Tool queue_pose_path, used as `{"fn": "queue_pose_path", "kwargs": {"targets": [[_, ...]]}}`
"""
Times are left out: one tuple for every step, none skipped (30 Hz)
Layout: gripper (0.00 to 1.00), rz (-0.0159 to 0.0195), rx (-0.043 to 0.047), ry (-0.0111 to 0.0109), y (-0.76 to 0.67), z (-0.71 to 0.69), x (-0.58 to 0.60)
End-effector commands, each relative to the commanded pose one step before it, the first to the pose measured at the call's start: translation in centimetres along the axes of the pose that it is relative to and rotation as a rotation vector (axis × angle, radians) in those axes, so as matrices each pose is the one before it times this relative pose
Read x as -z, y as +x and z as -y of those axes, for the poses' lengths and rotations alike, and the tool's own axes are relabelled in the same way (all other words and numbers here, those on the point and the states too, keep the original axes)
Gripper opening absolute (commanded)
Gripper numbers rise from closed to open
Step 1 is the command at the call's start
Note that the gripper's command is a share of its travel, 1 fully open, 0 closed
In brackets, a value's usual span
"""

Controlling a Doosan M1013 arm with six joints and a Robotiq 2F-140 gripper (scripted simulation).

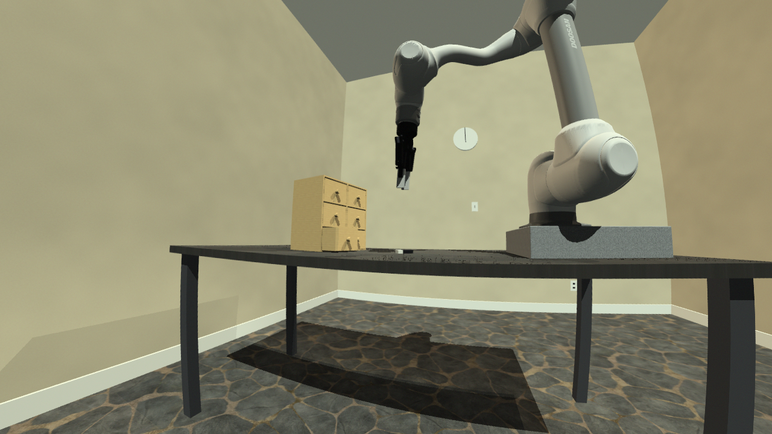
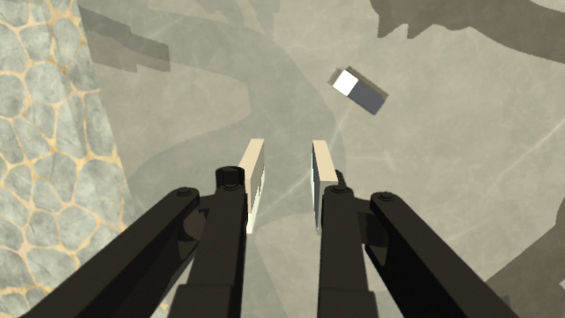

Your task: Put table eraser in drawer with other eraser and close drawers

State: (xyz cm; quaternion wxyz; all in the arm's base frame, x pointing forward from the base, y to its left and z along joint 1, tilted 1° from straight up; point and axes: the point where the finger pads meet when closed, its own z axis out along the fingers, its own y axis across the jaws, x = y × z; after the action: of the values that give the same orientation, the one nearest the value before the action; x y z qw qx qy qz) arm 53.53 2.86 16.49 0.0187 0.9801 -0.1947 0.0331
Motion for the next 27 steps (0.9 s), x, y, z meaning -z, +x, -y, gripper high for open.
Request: {"fn": "queue_pose_path", "kwargs": {"targets": [[0.2, 0.08722, 0.01288, 0.01749, -0.029, -0.283, 0.061], [0.2, 0.0, 0.0, 0.0, 0.0, 0.0, 0.0], [0.2, 0.0, 0.0, 0.0, 0.0, 0.0, 0.0], [0.2, 0.0, 0.0, 0.0, 0.0, 0.0, 0.0], [0.2, 0.0, 0.0, 0.0, 0.0, 0.0, 0.0], [0.2, 0.0, 0.0, 0.0, 0.0, 0.0, 0.0], [0.2, 0.0, 0.0, 0.0, 0.0, 0.0, 0.0], [0.2, 0.0, 0.0, 0.0, 0.0, 0.0, 0.0], [0.2, 0.0, 0.0, 0.0, 0.0, 0.0, 0.0], [0.2, 0.0, 0.0, 0.0, 0.0, 0.0, 0.0], [0.2, 0.0, 0.0, 0.0, 0.0, 0.0, 0.0], [0.2, 0.0, 0.0, 0.0, 0.0, 0.0, 0.0], [1.0, 0.0, 0.0, 0.0, 0.0, 0.0, 0.0], [1.0, 0.0, 0.0, 0.0, 0.0, 0.0, 0.0], [1.0, 0.0, 0.0, 0.0, 0.0, 0.0, 0.0], [1.0, 0.0, 0.0, 0.0, 0.0, 0.0, 0.0], [1.0, 0.0, 0.0, 0.0, 0.0, 0.0, 0.0], [1.0, 0.0, 0.0, 0.0, 0.0, 0.0, 0.0], [1.0, 0.0, 0.0, 0.0, 0.0, 0.0, 0.0], [1.0, 0.0, 0.0, 0.0, 0.0, 0.0, 0.0], [1.0, 0.0, 0.0, 0.0, 0.0, 0.0, 0.0], [1.0, 0.0, 0.0, 0.0, 0.0, 0.0, 0.0], [1.0, 0.0, 0.0, 0.0, 0.0, 0.0, 0.0], [1.0, 0.0, 0.0, 0.0, 0.0, 0.0, 0.0], [1.0, 0.0, 0.0, 0.0, 0.0, 0.0, 0.0], [1.0, 0.0, 0.0, 0.0, 0.0, 0.0, 0.0], [1.0, 0.0, 0.0, 0.0, 0.0, 0.0, 0.0]]}}
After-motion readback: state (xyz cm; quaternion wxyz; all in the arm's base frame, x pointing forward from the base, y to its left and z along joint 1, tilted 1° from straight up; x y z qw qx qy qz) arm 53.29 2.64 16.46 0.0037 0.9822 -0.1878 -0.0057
